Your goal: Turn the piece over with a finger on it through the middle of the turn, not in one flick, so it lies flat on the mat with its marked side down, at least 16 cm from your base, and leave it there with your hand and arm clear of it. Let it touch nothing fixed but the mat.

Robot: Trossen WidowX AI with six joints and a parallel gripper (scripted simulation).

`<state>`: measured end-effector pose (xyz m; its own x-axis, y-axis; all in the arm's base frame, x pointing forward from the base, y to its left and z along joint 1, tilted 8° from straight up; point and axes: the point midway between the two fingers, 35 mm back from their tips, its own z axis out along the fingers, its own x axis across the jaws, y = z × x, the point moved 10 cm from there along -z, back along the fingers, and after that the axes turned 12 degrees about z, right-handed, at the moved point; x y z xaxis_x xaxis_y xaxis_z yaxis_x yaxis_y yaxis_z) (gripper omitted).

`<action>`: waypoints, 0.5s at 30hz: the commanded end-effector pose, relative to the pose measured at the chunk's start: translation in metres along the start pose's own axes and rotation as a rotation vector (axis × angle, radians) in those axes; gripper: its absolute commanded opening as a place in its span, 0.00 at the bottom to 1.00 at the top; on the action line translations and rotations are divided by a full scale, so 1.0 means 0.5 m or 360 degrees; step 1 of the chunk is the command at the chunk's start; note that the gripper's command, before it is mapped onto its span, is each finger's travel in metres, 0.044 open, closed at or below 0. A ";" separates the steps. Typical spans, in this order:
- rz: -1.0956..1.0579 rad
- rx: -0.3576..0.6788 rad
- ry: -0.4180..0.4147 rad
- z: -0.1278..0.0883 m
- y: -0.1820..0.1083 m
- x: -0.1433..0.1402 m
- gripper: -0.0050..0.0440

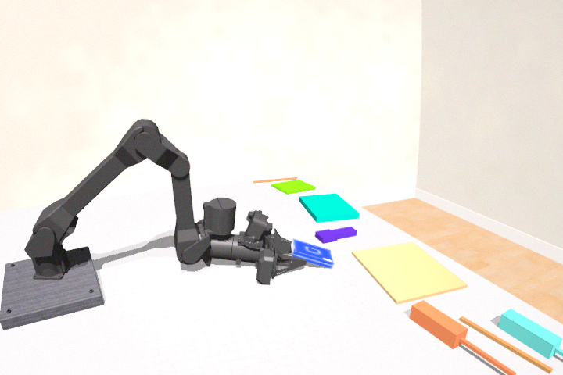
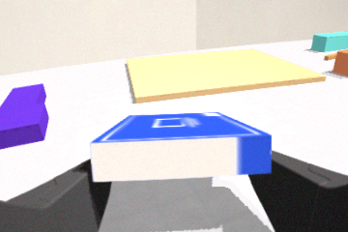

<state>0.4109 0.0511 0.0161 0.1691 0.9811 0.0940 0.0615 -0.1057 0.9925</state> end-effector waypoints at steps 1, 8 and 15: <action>0.0001 0.0036 -0.0013 -0.001 -0.016 -0.002 0.10; 0.0006 0.0021 -0.0043 0.004 -0.013 0.003 0.10; 0.0008 0.0027 -0.0055 0.004 -0.016 0.004 0.10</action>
<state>0.4141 0.0537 0.0160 0.1942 0.9762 0.0961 0.0559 -0.1088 0.9925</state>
